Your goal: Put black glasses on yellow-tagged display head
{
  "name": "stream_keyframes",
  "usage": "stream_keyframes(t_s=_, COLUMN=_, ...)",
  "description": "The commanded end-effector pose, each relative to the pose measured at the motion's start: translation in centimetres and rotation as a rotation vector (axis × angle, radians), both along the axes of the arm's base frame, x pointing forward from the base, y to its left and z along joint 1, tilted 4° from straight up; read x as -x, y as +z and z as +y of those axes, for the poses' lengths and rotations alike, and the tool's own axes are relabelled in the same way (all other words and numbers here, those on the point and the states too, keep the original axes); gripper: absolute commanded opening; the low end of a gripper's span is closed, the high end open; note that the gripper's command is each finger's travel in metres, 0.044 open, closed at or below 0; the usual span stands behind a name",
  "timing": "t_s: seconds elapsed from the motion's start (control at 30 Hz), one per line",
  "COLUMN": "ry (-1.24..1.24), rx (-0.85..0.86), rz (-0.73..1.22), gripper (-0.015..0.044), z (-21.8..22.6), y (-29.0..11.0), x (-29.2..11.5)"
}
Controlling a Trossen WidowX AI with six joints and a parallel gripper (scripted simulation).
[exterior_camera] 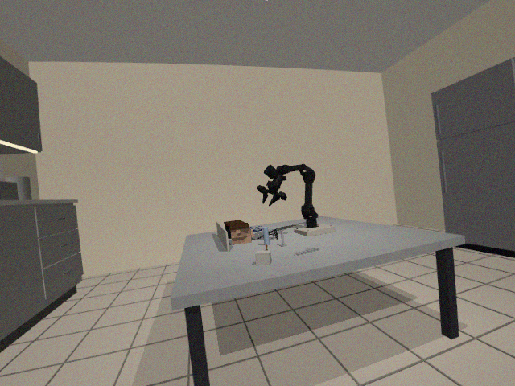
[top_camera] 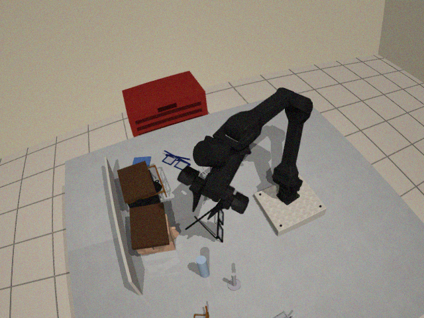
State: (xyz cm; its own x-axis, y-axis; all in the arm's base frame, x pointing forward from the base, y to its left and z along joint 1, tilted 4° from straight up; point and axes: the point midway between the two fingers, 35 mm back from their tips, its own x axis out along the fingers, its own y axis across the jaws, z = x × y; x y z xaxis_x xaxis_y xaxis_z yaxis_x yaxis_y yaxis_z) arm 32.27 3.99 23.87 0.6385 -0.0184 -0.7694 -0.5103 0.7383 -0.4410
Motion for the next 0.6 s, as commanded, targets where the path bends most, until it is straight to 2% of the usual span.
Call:
stream_keyframes(t_s=0.0, ry=0.047, rx=0.120, rz=0.221, gripper=0.0200, z=-4.7, y=-5.3, x=1.1)
stream_keyframes(t_s=0.27, ry=0.198, rx=0.143, rz=0.616, gripper=0.0200, z=-11.9, y=-13.3, x=6.7)
stream_keyframes(t_s=0.53, ry=0.213, rx=0.134, rz=0.643, gripper=0.0200, z=-12.0, y=-13.8, x=7.8)
stream_keyframes(t_s=0.57, ry=0.213, rx=0.134, rz=0.643, gripper=0.0174, z=-12.0, y=-13.8, x=7.8)
